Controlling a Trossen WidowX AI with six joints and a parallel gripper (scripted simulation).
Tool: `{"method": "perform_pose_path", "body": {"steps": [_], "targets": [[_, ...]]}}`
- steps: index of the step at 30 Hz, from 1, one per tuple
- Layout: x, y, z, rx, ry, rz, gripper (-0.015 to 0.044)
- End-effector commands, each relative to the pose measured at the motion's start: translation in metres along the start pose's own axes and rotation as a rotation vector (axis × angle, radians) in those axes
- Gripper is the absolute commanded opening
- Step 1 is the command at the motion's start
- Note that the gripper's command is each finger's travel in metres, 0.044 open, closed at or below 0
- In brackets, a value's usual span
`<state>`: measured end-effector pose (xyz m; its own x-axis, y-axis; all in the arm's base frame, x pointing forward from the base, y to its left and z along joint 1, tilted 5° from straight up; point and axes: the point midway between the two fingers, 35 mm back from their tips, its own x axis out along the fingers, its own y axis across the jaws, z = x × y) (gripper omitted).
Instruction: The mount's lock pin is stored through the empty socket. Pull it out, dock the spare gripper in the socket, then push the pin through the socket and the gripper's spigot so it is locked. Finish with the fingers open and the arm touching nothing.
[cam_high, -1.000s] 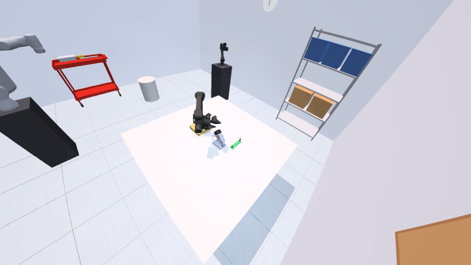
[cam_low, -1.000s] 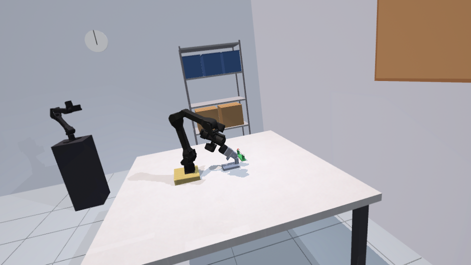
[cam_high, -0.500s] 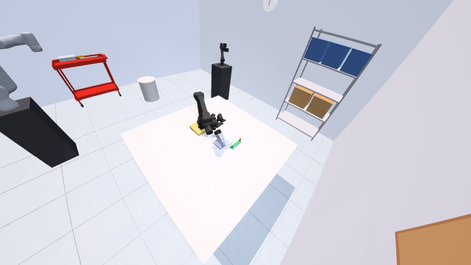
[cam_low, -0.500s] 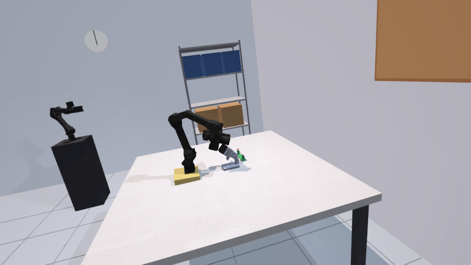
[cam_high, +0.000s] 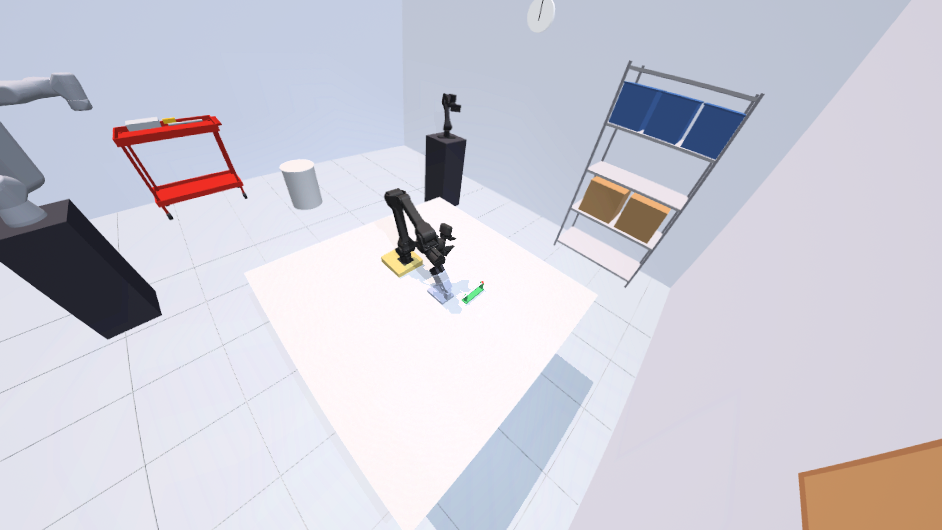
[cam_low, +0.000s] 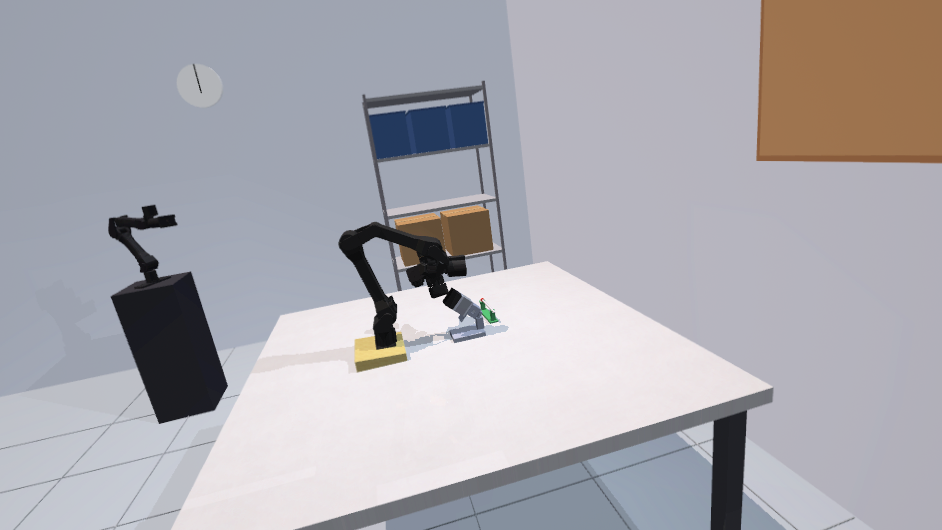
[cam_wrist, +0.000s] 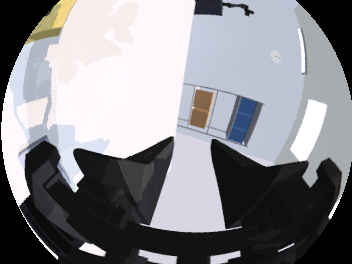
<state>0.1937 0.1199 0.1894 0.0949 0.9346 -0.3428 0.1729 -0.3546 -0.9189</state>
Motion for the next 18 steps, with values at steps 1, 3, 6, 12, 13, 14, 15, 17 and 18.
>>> {"method": "perform_pose_path", "body": {"steps": [1, 3, 6, 12, 13, 14, 15, 17, 18], "targets": [[0.005, -0.003, -0.006, -0.279, -0.046, 0.048, 0.0180], [0.007, -0.001, -0.012, -0.475, -0.095, 0.085, 0.0180], [0.009, 0.005, -0.023, -0.757, -0.190, 0.148, 0.0180], [0.010, 0.019, -0.046, -1.340, -0.454, 0.206, 0.0180], [0.010, 0.021, -0.050, -1.440, -0.508, 0.204, 0.0180], [0.010, 0.023, -0.054, -1.540, -0.565, 0.197, 0.0180], [0.010, 0.026, -0.058, -1.638, -0.624, 0.187, 0.0180], [0.010, 0.030, -0.067, -1.830, -0.749, 0.152, 0.0180], [0.010, 0.033, -0.071, -1.924, -0.814, 0.127, 0.0180]]}}
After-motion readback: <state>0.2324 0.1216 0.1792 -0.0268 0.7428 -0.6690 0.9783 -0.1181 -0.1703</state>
